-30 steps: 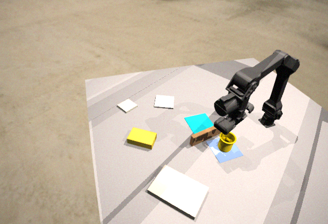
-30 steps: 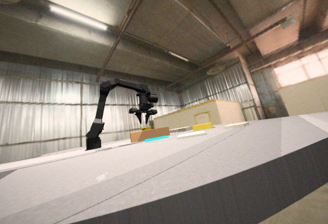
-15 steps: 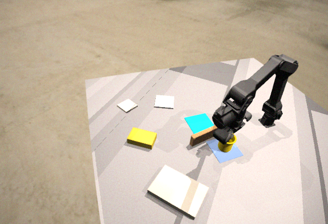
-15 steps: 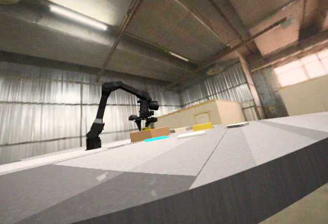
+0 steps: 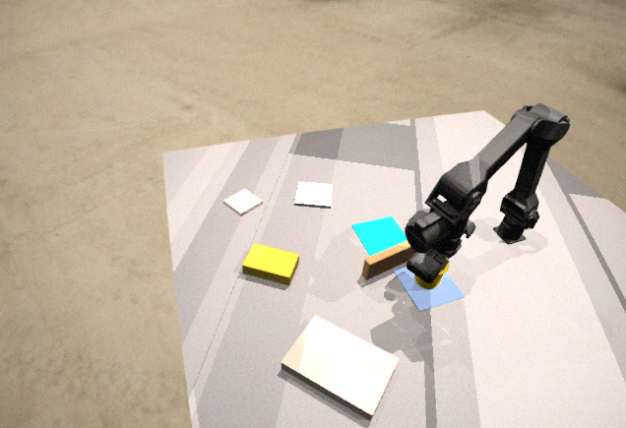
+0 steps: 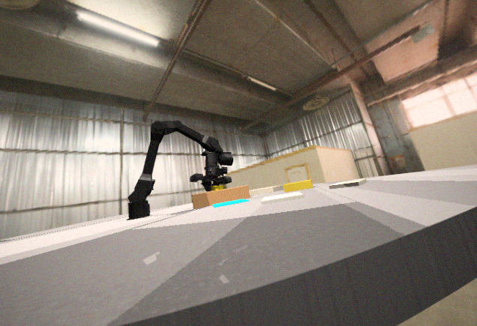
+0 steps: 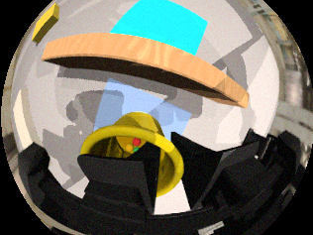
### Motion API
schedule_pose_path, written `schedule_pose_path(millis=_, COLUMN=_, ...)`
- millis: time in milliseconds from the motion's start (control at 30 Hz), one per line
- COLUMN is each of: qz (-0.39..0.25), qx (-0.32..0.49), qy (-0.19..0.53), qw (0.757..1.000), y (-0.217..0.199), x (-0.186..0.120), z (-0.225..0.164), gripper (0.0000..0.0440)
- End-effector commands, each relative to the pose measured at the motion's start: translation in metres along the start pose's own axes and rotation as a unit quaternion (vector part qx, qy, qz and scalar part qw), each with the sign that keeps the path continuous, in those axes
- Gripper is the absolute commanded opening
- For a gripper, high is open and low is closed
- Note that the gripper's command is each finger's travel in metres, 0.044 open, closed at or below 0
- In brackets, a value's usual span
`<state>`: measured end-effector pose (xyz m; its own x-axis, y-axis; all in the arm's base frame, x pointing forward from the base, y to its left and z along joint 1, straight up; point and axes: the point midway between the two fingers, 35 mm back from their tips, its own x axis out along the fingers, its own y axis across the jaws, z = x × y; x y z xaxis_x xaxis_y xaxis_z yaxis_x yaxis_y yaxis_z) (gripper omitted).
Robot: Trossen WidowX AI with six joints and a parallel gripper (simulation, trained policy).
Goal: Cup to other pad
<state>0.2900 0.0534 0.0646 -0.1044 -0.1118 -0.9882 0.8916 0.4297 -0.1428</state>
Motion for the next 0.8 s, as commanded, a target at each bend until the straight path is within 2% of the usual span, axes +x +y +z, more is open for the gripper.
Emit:
schedule_pose_path(millis=0, qz=0.001, qx=-0.002, qy=-0.004, qw=1.000, y=-0.003, x=-0.001, z=0.003, gripper=0.0011)
schedule_pose_path(millis=767, qz=0.063, qx=0.082, qy=-0.007, qw=0.995, y=-0.009, x=-0.058, z=0.031, gripper=0.0019)
